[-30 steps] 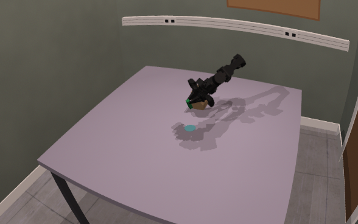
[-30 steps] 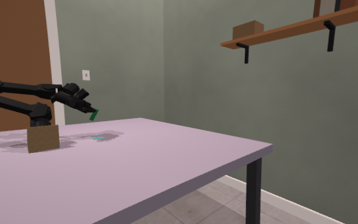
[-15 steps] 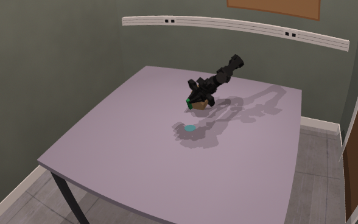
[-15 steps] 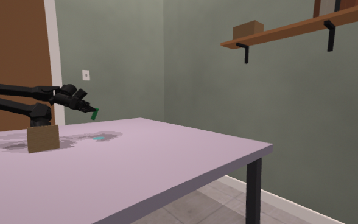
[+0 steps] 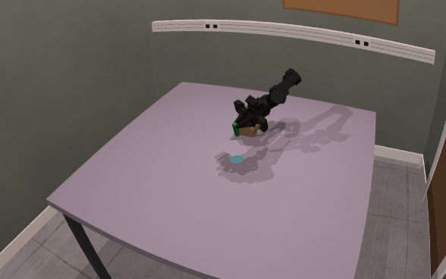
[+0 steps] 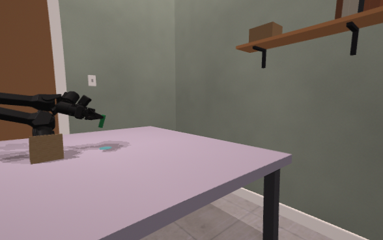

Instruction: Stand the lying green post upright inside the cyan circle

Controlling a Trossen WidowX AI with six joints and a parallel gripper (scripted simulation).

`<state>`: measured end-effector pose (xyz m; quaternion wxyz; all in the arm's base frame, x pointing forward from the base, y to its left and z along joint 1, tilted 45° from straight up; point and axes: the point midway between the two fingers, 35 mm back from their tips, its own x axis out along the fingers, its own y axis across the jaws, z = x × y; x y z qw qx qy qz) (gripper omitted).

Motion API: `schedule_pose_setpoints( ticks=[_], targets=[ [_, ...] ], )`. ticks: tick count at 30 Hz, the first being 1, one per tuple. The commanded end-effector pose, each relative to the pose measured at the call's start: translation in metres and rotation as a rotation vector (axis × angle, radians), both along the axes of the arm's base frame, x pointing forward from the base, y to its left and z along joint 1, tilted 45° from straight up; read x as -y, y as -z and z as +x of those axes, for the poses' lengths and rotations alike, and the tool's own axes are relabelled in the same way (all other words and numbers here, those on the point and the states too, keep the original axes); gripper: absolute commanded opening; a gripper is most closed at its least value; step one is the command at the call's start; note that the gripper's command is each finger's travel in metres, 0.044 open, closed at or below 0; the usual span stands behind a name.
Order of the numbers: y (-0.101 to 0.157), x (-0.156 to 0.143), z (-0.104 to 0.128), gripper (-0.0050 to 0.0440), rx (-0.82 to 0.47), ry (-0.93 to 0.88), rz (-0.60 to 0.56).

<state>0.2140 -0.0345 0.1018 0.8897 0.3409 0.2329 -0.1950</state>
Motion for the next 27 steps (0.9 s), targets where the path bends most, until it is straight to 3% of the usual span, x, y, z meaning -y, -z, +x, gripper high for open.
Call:
schedule_pose_setpoints(
  ticks=[1, 27],
  targets=[
    [0.0009, 0.0004, -0.0004, 0.0022, 0.028, 0.018, 0.005],
    [-0.0053, 0.0008, 0.0011, 0.0022, 0.134, 0.057, 0.032]
  ],
)
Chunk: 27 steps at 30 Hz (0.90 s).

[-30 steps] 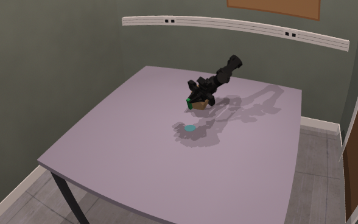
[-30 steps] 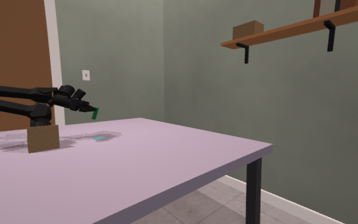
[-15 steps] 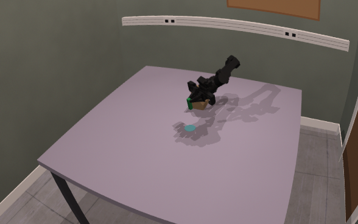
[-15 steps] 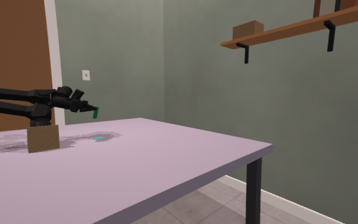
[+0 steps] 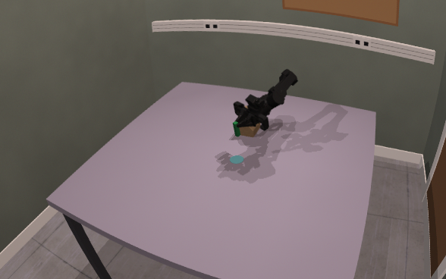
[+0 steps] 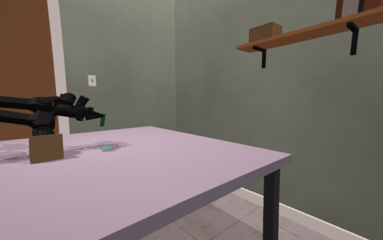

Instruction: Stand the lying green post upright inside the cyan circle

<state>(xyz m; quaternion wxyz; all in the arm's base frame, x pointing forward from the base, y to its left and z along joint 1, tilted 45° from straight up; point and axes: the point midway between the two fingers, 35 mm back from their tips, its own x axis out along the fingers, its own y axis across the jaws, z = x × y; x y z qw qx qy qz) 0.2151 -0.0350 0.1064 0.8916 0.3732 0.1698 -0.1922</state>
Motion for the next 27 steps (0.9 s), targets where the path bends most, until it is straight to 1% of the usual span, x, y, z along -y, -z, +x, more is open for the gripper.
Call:
schedule_pose_setpoints(
  ticks=[1, 9, 14, 27],
  targets=[
    [-0.001, 0.0, 0.0, 0.0022, 0.006, 0.005, 0.0],
    [-0.001, 0.0, 0.0, 0.0022, 0.006, 0.005, 0.0],
    [0.004, -0.001, 0.001, 0.0022, -0.006, 0.008, 0.004],
    [0.023, -0.017, 0.008, 0.0022, -0.036, 0.018, 0.015]
  ],
)
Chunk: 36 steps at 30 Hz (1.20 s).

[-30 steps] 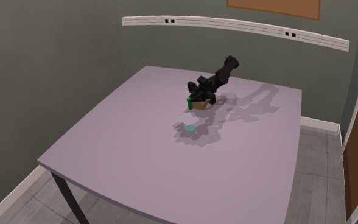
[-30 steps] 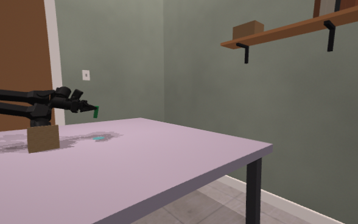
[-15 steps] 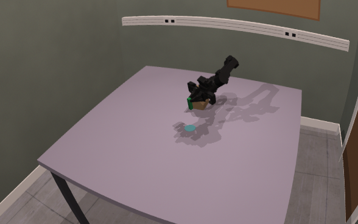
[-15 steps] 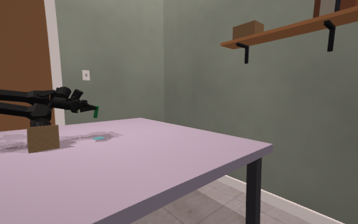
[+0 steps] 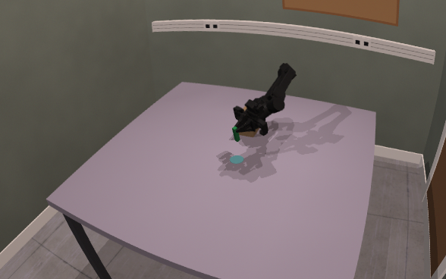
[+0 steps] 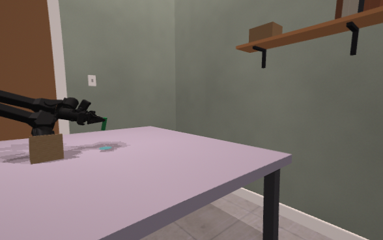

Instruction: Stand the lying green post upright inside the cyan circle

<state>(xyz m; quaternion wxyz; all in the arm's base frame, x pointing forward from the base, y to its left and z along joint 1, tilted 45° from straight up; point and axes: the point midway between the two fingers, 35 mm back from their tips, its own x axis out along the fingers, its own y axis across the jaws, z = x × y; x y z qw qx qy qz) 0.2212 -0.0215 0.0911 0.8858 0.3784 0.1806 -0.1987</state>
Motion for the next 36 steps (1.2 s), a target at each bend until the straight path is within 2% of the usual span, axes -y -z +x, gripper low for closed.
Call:
schedule_pose_setpoints(
  ticks=[1, 36],
  targets=[
    [0.009, -0.004, 0.003, 0.0022, -0.013, 0.011, -0.001],
    [0.045, -0.042, -0.001, 0.0022, -0.012, 0.021, -0.032]
  ],
)
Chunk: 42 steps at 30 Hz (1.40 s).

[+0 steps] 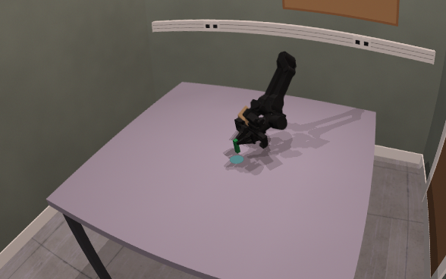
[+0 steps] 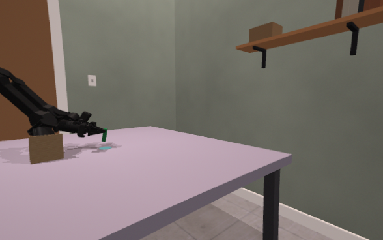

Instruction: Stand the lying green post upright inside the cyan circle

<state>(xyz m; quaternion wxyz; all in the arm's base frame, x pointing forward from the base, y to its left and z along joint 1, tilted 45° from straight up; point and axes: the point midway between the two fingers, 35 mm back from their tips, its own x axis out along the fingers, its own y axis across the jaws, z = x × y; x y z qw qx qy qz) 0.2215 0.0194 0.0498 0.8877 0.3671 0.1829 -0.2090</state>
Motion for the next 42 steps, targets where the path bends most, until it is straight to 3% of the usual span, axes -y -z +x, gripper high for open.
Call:
schedule_pose_setpoints(
  ticks=[1, 42],
  targets=[
    [0.004, -0.001, -0.002, 0.0022, 0.004, 0.009, -0.008],
    [0.026, -0.022, 0.007, 0.0022, 0.02, 0.0, -0.011]
  ],
)
